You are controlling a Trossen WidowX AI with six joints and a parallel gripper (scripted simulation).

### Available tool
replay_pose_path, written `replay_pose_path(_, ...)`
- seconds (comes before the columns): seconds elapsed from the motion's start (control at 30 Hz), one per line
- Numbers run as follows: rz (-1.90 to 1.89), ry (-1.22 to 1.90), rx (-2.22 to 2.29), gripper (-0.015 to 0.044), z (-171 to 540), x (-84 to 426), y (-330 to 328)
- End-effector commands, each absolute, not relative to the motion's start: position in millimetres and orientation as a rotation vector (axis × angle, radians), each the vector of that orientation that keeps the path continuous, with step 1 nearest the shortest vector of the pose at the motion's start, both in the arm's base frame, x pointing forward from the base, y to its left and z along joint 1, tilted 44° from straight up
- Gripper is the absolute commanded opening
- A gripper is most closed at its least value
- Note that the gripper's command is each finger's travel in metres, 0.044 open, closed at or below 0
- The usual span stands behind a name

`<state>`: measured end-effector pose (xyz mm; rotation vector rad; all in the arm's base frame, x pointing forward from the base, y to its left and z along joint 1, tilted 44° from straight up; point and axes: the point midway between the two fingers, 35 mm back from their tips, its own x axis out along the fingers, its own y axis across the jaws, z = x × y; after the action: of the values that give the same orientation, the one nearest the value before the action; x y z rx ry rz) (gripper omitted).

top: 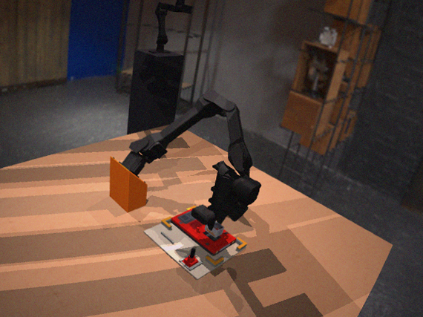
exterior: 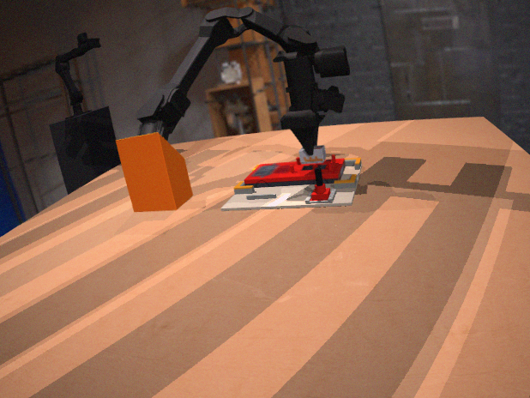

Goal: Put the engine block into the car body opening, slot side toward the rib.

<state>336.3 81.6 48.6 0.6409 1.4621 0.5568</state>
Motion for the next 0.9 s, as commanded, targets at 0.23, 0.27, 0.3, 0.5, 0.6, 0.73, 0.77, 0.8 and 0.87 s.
replay_pose_path(0.23, 0.556, 1.463, 0.647, 0.0159, 46.8, 336.3, 82.9)
replay_pose_path(0.27, 0.556, 1.463, 0.647, 0.0159, 46.7, 336.3, 83.0)
replay_pose_path(0.3, 0.556, 1.463, 0.647, 0.0159, 46.6, 336.3, 83.1)
replay_pose_path(0.5, 0.556, 1.463, 0.647, 0.0159, 45.9, 336.4, 83.8)
replay_pose_path(0.6, 0.556, 1.463, 0.647, 0.0159, 45.5, 336.4, 84.1)
replay_pose_path(0.73, 0.556, 1.463, 0.647, 0.0159, 45.1, 336.4, 84.6)
replay_pose_path(0.77, 0.556, 1.463, 0.647, 0.0159, 45.0, 336.4, 84.7)
replay_pose_path(0.8, 0.556, 1.463, 0.647, 0.0159, 44.8, 336.4, 84.8)
replay_pose_path(0.87, 0.556, 1.463, 0.647, 0.0159, 44.6, 336.4, 85.0)
